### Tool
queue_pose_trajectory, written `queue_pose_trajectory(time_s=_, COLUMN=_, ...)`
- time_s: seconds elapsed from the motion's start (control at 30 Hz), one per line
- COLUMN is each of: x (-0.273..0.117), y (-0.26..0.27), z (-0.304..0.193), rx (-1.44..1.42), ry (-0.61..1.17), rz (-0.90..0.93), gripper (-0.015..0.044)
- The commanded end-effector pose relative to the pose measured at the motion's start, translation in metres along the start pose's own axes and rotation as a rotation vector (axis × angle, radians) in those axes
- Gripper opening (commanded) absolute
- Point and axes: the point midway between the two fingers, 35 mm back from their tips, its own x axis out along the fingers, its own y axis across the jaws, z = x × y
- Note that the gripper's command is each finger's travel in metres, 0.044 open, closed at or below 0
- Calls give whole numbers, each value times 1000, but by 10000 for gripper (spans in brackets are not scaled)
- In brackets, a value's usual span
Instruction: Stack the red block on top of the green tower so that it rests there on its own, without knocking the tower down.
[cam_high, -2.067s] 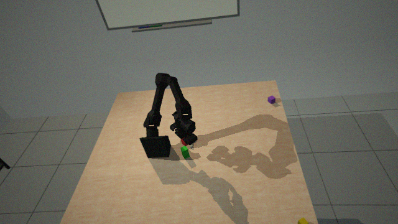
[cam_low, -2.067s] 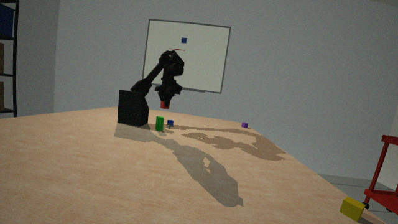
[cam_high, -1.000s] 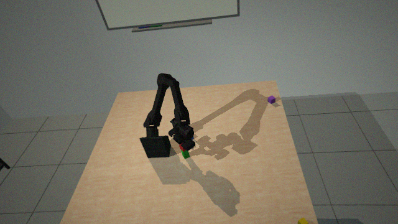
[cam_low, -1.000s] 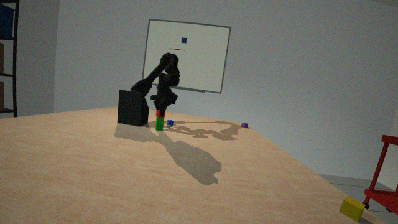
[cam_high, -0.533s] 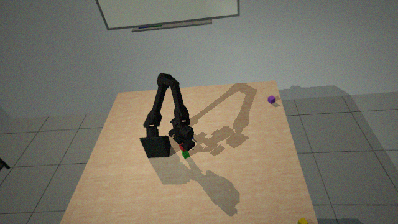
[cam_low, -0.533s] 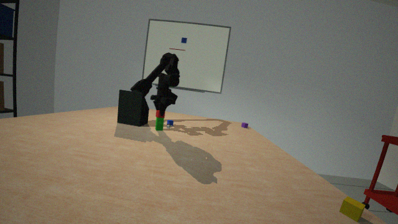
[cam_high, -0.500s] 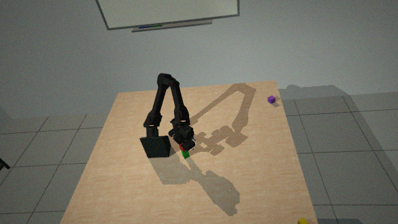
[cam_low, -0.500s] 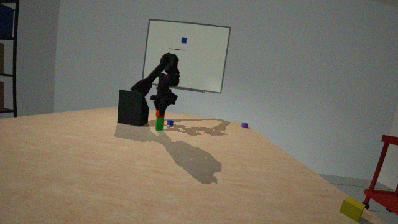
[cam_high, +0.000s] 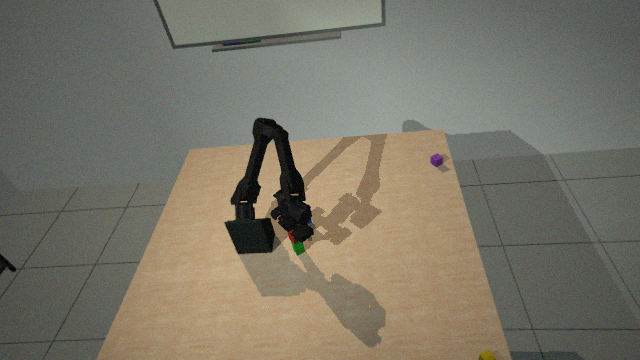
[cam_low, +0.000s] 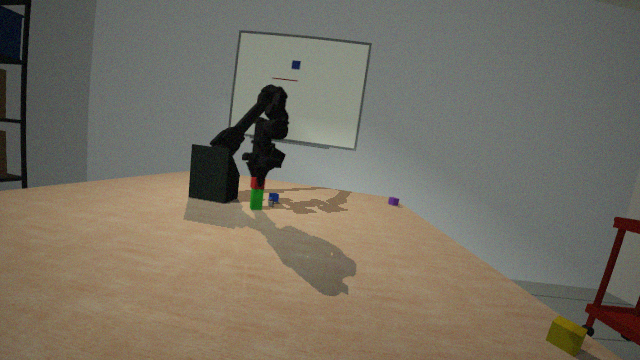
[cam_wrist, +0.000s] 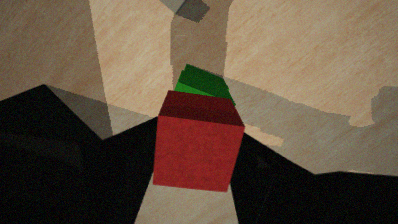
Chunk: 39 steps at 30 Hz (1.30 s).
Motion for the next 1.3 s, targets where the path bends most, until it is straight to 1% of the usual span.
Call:
queue_pose_trajectory(time_s=0.0, x=0, y=0, z=0, rx=0, ry=0, rz=0, gripper=26)
queue_pose_trajectory(time_s=0.53, x=0, y=0, z=0, rx=0, ry=0, rz=0, gripper=440)
queue_pose_trajectory(time_s=1.27, x=0, y=0, z=0, rx=0, ry=0, rz=0, gripper=440)
